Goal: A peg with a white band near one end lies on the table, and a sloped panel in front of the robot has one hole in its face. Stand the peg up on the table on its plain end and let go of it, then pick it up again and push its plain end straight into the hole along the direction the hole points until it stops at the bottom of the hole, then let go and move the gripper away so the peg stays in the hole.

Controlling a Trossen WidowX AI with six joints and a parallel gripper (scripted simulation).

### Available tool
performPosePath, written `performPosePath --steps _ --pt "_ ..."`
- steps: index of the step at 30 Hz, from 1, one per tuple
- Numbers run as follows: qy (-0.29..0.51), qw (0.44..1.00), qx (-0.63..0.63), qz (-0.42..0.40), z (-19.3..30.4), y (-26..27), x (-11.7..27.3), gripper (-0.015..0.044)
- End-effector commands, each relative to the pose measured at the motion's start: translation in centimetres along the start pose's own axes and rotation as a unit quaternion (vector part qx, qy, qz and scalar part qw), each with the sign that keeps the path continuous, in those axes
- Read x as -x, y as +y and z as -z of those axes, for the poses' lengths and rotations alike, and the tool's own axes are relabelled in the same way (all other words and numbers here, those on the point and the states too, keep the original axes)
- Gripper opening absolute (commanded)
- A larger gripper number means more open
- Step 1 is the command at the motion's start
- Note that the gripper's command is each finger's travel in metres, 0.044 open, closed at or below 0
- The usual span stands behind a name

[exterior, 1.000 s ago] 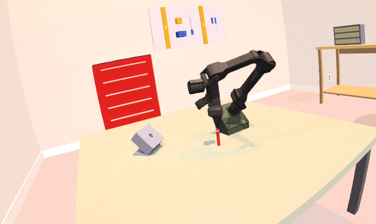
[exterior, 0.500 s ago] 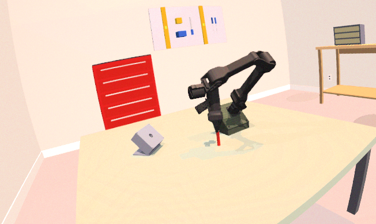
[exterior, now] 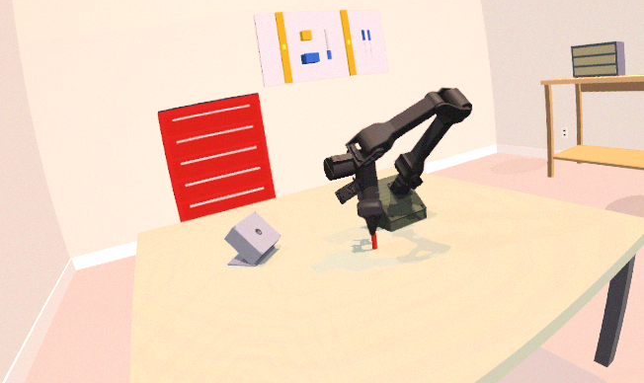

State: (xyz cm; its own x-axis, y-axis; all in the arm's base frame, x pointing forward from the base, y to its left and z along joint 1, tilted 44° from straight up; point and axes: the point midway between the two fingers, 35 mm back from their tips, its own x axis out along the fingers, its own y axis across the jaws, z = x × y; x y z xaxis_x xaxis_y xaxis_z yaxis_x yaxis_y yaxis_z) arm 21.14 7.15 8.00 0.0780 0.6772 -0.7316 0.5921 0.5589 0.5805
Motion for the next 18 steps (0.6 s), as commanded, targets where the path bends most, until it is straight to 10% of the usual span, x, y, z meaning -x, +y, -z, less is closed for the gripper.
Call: performPosePath --steps 1,12,18 --pt "0.003 1.000 -0.002 -0.003 0.2 0.0 -0.7 0.0440" --pt "0.004 1.000 -0.002 -0.004 0.4 0.0 -2.1 0.0440" --pt "0.002 1.000 0.000 -0.002 0.3 0.0 -1.8 0.0282"
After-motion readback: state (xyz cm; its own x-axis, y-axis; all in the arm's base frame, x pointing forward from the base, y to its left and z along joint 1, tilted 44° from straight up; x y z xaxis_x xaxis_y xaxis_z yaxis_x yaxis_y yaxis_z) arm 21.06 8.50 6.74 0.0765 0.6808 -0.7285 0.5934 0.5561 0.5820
